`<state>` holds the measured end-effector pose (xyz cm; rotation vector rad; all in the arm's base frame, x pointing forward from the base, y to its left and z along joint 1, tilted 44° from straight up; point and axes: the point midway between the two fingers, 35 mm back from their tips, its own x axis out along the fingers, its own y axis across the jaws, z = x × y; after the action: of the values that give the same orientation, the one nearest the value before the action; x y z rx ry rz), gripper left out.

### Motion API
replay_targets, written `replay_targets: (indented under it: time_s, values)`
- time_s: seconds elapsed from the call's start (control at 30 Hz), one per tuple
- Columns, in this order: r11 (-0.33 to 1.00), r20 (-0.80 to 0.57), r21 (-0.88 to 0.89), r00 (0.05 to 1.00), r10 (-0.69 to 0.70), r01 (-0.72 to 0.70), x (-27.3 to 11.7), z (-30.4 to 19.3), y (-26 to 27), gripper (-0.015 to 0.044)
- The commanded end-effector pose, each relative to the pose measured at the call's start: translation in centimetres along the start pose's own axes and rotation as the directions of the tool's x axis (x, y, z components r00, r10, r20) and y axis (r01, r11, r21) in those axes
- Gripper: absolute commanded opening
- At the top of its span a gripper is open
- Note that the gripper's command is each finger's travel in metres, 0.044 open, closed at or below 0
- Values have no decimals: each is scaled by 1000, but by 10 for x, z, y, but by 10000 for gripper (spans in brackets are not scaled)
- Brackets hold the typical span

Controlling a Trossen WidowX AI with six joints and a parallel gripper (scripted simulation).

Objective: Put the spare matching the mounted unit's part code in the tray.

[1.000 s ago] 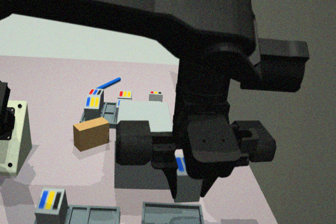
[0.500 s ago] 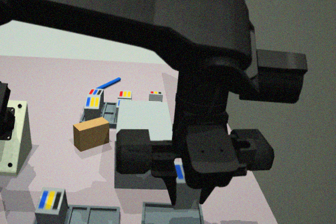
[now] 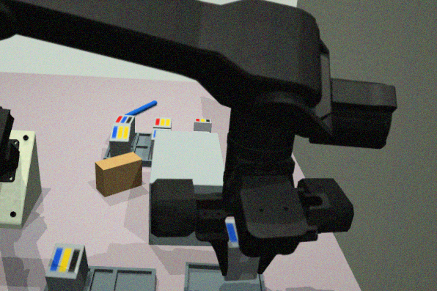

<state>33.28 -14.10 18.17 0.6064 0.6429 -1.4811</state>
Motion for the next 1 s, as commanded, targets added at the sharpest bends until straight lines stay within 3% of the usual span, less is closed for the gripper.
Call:
replay_targets:
  time_s: [0.0,0.97]
  values:
    - [1000,-5,-3,1000,3,-3,3,-1,0,0]
    - [1000,-3,2,1000,0,0,25,0,-2,0]
